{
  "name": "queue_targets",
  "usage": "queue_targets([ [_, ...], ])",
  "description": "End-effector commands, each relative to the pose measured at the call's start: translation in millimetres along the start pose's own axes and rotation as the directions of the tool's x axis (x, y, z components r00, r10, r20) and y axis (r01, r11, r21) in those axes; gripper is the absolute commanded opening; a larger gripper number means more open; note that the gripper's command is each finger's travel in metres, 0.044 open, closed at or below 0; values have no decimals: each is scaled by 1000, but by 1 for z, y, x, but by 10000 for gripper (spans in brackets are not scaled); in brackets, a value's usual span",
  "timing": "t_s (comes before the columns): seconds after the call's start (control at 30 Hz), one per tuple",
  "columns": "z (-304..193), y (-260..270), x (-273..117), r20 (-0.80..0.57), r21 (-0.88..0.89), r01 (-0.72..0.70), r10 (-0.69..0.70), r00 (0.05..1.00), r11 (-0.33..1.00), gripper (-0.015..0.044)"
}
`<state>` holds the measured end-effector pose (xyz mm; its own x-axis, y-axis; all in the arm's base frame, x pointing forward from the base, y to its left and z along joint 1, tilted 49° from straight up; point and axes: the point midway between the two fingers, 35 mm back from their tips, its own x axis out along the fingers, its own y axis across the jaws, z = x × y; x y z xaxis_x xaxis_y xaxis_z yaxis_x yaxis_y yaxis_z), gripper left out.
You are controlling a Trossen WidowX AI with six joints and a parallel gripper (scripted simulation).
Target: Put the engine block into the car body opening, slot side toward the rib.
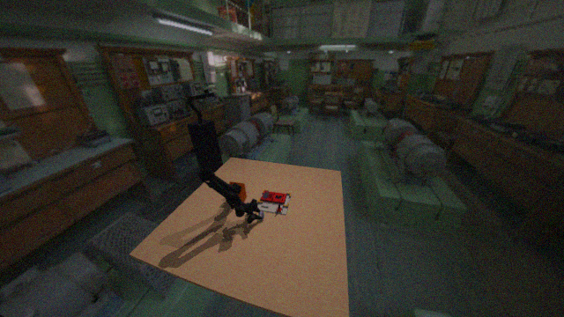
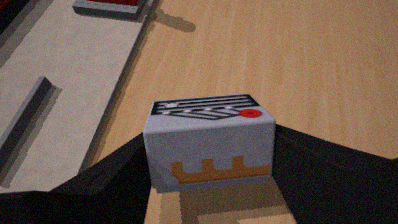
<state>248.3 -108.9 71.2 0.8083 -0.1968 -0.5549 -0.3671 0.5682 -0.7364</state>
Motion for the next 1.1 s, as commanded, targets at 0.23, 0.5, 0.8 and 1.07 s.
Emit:
queue_targets([
  [0.23,0,0,0,0,0,0,0,1000,1000,236],
  [0.5,0,0,0,0,0,0,0,1000,1000,440],
  [0.8,2,-1,-8,-11,2,-3,3,1000,1000,440],
  [1.07,6,-1,-41,-20,3,-5,5,1000,1000,440],
])
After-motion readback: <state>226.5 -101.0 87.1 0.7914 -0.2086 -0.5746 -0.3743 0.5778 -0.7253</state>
